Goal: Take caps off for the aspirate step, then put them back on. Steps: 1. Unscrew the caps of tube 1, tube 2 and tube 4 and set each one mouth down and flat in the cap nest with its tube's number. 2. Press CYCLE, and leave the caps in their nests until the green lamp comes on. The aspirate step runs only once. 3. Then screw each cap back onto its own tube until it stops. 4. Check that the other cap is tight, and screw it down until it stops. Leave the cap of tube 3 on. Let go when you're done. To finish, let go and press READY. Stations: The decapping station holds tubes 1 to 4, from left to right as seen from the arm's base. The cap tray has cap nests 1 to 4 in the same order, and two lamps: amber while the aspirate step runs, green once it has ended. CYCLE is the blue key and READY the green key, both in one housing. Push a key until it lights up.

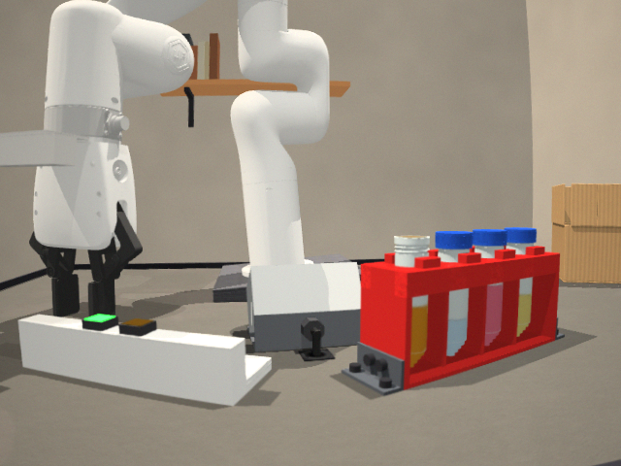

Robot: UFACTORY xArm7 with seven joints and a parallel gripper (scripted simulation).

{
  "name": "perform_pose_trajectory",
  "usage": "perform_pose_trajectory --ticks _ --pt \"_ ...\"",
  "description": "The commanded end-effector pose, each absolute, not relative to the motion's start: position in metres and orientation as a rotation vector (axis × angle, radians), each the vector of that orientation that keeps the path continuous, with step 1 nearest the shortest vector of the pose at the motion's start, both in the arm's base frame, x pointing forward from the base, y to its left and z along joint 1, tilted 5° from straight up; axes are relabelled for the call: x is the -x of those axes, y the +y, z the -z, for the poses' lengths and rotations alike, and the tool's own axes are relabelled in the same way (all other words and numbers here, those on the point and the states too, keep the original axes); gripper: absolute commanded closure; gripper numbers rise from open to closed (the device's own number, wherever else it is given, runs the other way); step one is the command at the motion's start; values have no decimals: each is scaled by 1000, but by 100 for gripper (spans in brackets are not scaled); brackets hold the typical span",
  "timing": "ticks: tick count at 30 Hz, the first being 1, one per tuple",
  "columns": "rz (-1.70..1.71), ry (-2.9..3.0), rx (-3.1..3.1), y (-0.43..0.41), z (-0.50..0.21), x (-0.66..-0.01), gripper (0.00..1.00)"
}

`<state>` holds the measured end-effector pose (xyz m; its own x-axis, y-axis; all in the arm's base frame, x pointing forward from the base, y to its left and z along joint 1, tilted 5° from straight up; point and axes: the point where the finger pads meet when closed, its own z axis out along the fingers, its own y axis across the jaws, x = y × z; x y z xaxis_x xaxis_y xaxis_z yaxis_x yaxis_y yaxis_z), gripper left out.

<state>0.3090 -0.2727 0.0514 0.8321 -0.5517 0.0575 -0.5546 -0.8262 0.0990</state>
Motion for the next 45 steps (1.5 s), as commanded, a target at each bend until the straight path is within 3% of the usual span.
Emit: perform_pose_trajectory --ticks 1,45 --pt "-48 -878 -2931 -276 -40 -317 54" --pt "-48 -878 -2931 -276 -33 -314 54"
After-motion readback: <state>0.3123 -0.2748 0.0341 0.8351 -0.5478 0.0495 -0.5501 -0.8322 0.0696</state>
